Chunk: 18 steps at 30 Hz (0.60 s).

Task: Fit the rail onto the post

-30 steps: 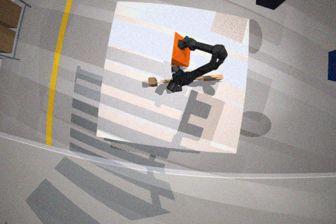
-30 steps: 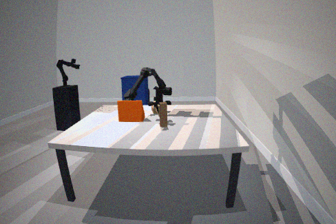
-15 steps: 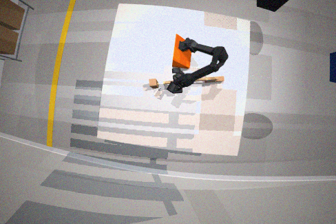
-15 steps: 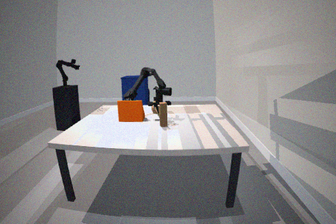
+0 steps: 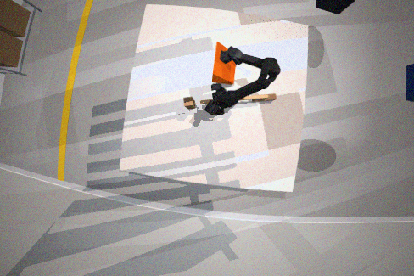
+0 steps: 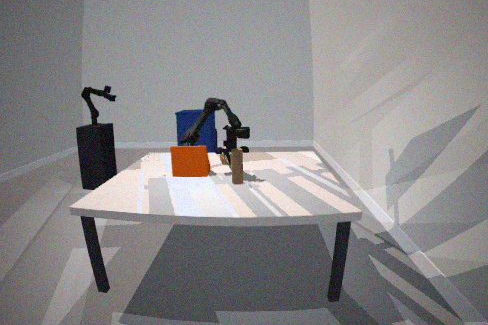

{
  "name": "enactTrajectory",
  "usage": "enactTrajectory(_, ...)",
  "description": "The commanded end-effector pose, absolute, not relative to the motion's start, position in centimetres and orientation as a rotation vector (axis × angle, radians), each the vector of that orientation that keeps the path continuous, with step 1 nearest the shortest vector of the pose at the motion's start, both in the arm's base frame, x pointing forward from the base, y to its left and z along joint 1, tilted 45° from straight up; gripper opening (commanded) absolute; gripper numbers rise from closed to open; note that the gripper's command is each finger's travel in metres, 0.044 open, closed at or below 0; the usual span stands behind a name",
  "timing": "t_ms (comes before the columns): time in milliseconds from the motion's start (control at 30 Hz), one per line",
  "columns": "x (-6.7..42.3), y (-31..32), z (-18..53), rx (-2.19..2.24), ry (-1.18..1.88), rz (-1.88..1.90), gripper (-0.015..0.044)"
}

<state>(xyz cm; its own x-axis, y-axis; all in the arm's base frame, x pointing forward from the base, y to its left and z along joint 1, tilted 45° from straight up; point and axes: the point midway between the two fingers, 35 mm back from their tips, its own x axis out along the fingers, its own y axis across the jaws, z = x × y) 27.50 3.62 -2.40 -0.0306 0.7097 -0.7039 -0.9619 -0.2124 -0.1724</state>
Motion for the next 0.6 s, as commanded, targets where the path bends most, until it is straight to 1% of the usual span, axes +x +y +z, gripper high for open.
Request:
enactTrajectory(0, 27.83, 3.33, -2.36, -0.822, 0.413, 1.604, 0.0)
enactTrajectory(567, 28.04, 3.1, -2.74, -0.822, 0.413, 1.603, 0.0)
